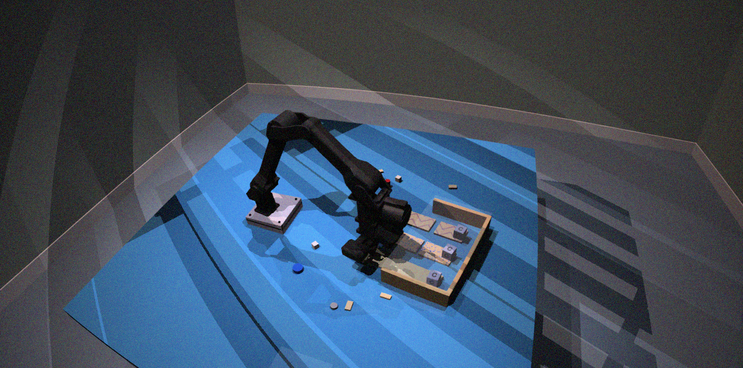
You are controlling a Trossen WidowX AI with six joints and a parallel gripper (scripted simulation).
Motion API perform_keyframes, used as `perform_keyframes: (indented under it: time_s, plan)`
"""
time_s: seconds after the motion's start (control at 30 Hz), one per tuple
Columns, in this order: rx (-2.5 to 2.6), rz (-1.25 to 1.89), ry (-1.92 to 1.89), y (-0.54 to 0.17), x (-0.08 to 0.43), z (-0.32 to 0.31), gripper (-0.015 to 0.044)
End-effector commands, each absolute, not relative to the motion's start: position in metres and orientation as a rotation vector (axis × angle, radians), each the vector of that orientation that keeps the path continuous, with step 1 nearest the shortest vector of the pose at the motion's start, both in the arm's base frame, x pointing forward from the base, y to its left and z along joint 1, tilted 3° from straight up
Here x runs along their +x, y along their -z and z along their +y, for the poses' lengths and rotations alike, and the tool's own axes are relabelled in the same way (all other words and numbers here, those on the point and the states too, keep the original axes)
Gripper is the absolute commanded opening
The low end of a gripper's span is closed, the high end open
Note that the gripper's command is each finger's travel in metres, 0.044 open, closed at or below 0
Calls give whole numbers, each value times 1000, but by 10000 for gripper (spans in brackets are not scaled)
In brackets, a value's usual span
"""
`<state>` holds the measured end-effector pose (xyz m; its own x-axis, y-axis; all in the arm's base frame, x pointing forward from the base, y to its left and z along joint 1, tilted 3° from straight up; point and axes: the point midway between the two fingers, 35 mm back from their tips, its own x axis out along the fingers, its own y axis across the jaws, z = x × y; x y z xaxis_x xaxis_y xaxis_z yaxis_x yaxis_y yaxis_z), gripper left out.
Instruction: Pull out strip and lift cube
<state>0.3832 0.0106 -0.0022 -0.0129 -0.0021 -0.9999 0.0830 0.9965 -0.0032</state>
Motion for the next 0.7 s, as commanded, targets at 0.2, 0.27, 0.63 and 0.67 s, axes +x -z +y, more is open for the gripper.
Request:
perform_keyframes:
  time_s: [0.2,0.27,0.63,0.67]
  plan:
    - [59,1587,70,6,382,10,0]
    - [59,1587,70,6,382,10,0]
    - [59,1587,70,7,383,10,0]
    - [59,1587,70,7,383,10,0]
